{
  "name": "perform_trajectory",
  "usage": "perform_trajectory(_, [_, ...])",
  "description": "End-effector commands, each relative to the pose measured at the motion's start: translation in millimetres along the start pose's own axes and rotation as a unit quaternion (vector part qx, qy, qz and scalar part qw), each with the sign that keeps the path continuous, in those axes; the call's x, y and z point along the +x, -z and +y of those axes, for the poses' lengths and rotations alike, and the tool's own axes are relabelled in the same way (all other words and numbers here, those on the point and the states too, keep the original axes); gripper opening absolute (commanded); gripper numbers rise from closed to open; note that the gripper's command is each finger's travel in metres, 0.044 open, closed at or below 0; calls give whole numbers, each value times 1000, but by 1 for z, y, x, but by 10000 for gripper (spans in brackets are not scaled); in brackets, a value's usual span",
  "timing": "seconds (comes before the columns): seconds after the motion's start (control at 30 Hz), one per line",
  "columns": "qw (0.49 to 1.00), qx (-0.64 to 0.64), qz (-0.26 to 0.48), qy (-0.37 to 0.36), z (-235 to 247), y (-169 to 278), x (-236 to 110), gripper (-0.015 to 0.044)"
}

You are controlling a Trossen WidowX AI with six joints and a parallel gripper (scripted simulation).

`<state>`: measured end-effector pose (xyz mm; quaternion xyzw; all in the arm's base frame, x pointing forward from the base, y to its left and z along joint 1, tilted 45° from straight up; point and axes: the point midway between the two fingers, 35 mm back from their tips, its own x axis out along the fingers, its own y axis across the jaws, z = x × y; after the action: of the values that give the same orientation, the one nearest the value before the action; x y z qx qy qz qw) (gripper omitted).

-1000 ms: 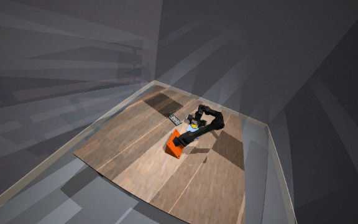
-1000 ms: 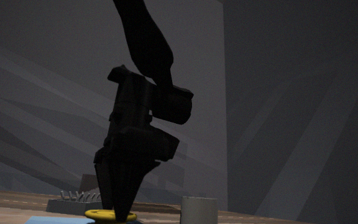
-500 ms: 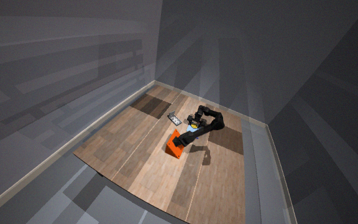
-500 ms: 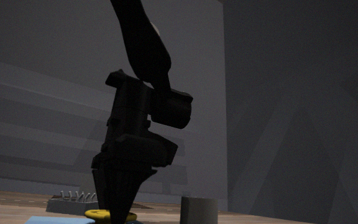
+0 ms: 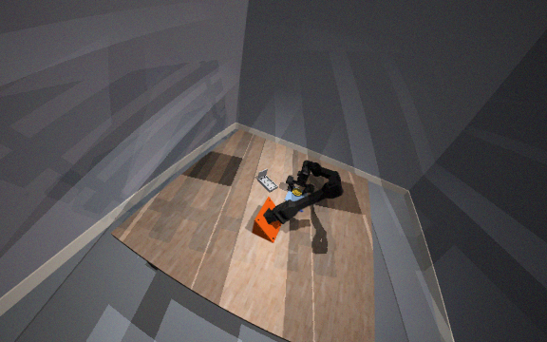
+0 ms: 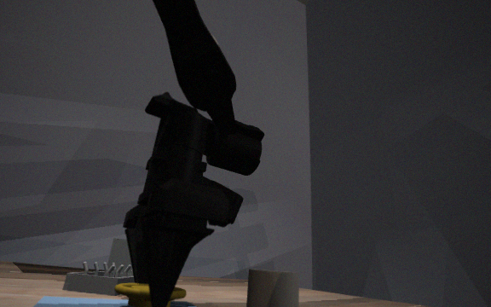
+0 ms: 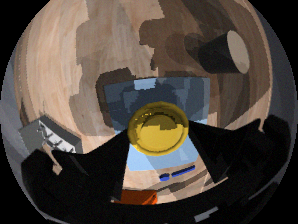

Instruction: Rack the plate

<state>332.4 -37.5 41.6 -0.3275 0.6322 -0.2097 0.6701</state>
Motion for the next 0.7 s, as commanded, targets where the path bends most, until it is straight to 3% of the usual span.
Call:
perform_trajectory(0.0, [1000, -3, -8, -2, 2, -7, -18, 114])
perform_trajectory(0.17, [1000, -13, -11, -4, 4, -12, -43, 0])
perform_trajectory(0.67, [999, -40, -19, -3, 6, -16, -113, 0])
